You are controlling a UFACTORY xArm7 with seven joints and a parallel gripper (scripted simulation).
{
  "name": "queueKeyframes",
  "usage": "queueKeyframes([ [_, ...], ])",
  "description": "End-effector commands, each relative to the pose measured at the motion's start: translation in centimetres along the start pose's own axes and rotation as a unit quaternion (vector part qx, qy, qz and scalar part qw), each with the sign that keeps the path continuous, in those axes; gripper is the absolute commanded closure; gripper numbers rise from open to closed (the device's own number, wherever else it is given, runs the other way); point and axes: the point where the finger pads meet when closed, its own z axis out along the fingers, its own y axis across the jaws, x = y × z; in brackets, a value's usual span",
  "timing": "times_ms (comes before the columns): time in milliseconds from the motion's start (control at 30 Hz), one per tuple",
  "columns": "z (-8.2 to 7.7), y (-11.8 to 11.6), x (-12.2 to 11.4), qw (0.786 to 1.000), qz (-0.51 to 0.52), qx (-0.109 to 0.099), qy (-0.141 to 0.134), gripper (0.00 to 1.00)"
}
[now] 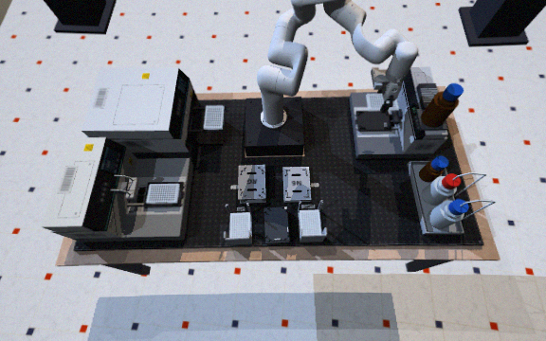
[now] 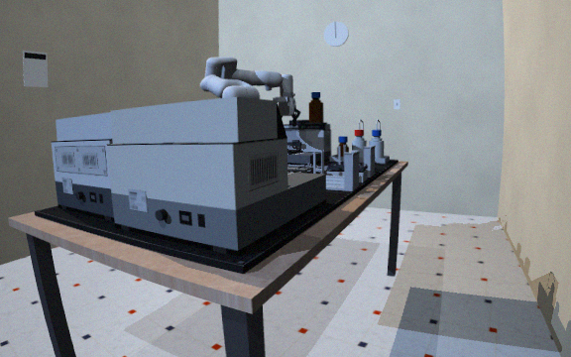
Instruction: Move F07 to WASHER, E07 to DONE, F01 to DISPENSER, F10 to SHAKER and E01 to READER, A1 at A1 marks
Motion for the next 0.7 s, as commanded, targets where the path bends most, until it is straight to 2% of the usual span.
queueKeyframes([
  [0,-0.5,0.0,-0.1,1.000,0.000,0.000,-0.002,1.00],
  [233,-0.5,0.0,-0.1,1.000,0.000,0.000,-0.002,1.00],
  [667,-0.5,-0.1,3.6,0.998,-0.063,0.000,-0.002,1.00],
])
